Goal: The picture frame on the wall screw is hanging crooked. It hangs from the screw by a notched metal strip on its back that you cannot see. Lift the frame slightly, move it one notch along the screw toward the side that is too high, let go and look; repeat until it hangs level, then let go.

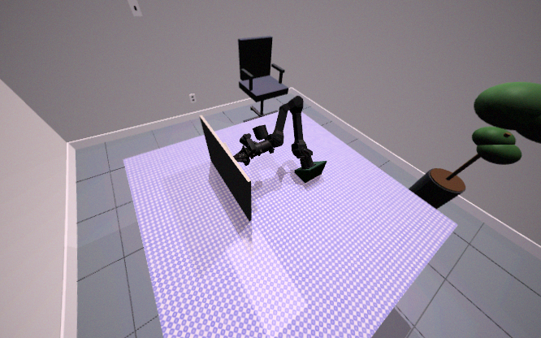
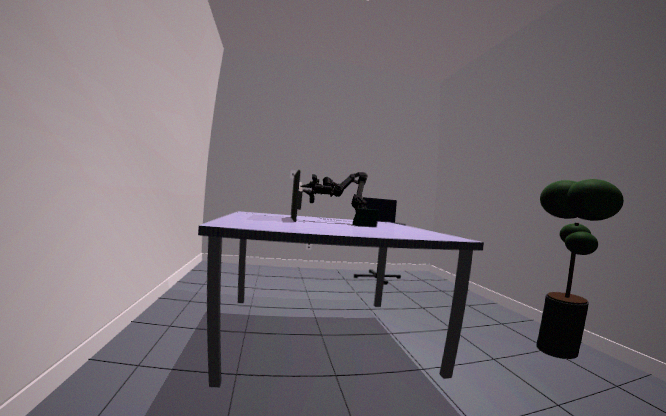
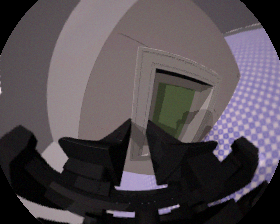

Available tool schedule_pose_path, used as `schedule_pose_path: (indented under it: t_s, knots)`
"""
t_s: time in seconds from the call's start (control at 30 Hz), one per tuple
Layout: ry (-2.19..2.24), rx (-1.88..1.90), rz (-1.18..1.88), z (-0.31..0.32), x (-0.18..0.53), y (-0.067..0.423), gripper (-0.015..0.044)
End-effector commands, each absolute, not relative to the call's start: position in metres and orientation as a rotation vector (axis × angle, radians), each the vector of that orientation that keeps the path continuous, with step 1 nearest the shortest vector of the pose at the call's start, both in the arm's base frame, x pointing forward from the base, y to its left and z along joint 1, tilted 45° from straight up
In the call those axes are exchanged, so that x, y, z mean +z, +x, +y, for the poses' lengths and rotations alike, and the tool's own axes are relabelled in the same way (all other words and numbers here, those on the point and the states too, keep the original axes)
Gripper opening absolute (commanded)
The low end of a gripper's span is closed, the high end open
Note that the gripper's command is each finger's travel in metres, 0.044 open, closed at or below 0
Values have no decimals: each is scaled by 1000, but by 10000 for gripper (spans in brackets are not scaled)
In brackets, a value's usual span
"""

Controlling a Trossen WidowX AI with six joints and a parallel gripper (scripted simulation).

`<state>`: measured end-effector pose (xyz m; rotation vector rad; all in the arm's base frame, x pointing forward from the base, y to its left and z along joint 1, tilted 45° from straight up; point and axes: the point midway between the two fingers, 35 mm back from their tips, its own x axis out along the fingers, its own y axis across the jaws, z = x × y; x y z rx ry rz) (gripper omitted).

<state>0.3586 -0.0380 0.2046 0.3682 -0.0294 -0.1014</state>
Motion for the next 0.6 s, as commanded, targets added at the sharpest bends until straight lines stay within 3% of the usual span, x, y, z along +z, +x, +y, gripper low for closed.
schedule_pose_path:
  t_s: [0.0,0.57]
  knots:
    - [370,-95,-32,-38,204,359,0]
    - [373,-94,-31,-39,204,359,0]
